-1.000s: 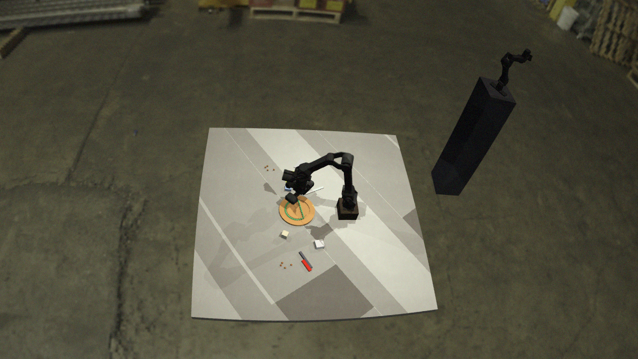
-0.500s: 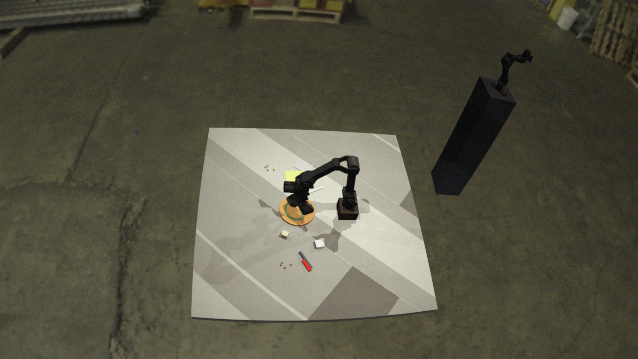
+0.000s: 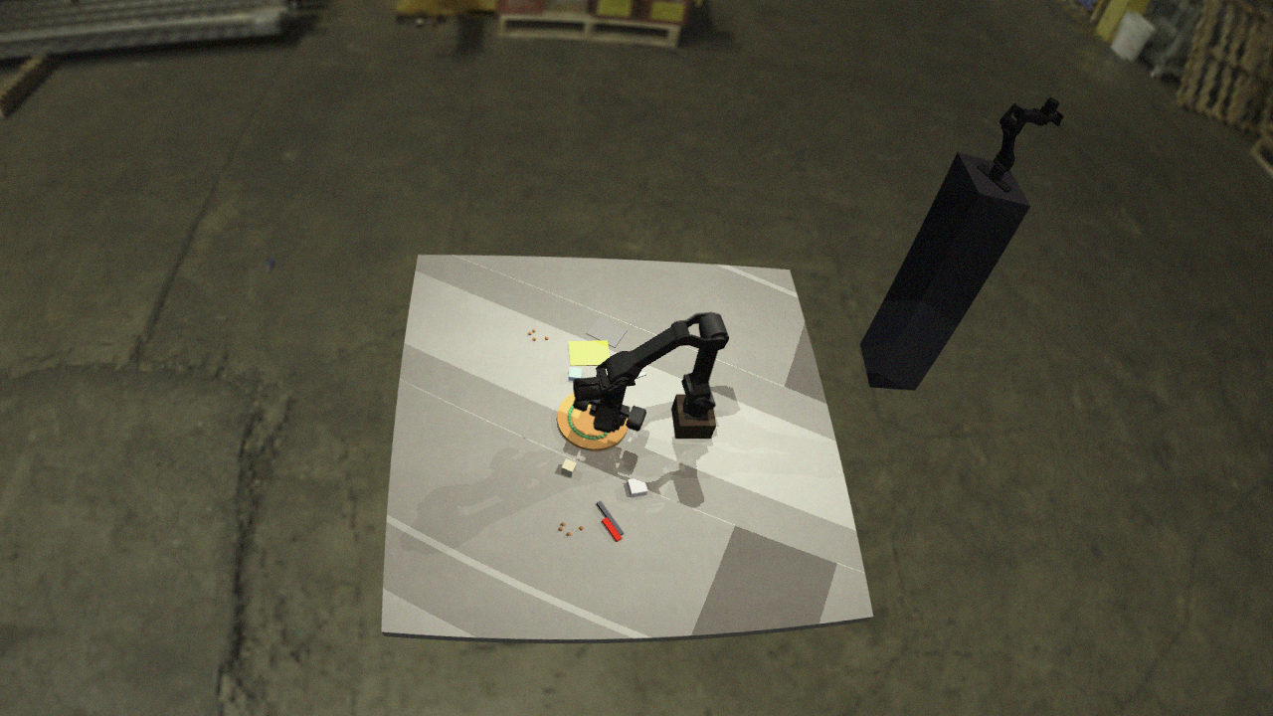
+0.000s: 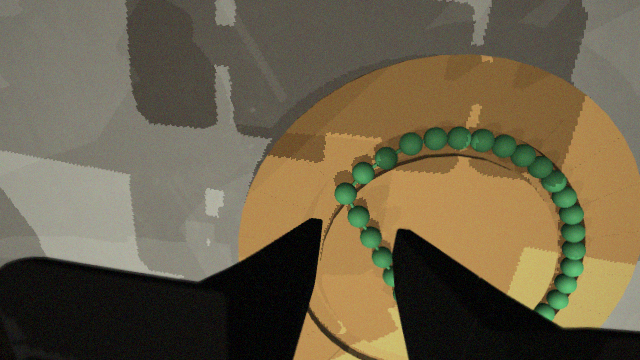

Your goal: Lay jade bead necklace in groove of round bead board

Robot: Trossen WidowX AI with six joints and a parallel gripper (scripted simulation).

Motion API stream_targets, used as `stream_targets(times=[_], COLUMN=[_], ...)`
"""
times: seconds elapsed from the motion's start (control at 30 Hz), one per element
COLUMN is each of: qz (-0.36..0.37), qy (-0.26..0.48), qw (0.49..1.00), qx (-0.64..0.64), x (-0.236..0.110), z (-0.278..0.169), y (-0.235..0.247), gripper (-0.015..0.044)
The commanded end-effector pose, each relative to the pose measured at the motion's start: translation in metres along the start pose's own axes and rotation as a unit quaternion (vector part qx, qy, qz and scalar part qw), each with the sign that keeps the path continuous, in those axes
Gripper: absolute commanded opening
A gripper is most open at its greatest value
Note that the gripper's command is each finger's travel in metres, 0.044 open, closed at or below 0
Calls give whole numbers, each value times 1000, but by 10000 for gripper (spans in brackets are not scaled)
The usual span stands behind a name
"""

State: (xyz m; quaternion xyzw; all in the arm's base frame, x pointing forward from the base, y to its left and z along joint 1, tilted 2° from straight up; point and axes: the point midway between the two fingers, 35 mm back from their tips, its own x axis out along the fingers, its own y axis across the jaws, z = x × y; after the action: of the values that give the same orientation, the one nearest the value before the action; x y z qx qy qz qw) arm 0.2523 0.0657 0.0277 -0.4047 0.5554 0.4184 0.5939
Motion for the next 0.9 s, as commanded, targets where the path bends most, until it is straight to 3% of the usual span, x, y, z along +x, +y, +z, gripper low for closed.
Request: stream_targets(times=[0.0, 0.87], qz=[4, 4], qy=[2, 2], qw=[1000, 1000], qx=[-9, -9], x=[6, 39], z=[-1, -1], y=[3, 4], gripper=[120, 120])
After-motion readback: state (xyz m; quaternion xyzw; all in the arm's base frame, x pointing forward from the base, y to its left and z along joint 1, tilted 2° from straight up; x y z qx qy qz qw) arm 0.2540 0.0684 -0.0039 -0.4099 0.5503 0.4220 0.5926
